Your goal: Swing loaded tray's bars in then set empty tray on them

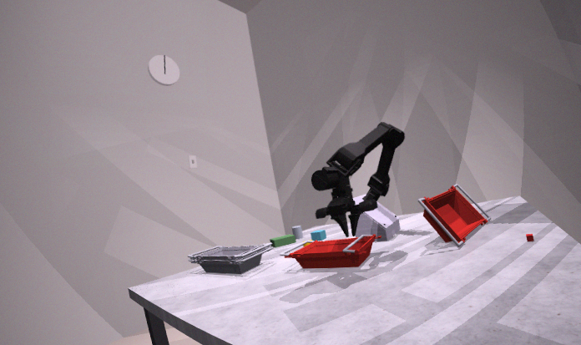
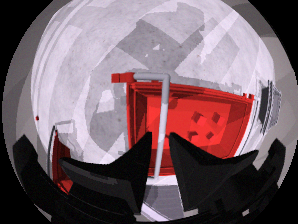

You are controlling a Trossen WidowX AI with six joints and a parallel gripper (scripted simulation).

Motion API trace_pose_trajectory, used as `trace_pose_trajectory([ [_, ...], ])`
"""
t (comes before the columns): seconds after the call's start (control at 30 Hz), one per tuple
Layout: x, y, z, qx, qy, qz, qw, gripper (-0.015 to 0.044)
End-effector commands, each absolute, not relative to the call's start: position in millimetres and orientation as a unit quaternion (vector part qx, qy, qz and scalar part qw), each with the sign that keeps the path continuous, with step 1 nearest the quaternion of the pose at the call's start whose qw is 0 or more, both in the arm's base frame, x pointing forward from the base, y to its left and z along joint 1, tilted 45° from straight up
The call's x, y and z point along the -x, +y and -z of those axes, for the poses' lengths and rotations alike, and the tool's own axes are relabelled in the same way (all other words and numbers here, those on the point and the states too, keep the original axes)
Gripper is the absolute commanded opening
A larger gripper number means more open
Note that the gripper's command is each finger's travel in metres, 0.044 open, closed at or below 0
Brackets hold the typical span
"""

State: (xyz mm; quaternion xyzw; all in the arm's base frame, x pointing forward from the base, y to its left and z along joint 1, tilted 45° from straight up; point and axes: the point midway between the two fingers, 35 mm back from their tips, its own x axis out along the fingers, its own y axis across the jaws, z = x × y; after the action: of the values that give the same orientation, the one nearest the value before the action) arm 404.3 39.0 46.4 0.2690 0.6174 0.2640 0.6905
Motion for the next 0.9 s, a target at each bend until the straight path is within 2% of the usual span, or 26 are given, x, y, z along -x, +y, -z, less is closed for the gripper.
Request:
trace_pose_trajectory([
  [0.0, -404, 40, -46, -0.27, 0.619, -0.263, 0.689, 0.0083],
  [0.27, -405, 34, -51, -0.27, 0.618, -0.262, 0.69, 0.0083],
  [0.67, -388, -65, -150, -0.277, 0.612, -0.249, 0.697, 0.0083],
  [0.7, -397, -50, -128, -0.278, 0.612, -0.249, 0.697, 0.0083],
  [0.87, -407, -84, -54, -0.272, 0.614, -0.251, 0.697, 0.0083],
])
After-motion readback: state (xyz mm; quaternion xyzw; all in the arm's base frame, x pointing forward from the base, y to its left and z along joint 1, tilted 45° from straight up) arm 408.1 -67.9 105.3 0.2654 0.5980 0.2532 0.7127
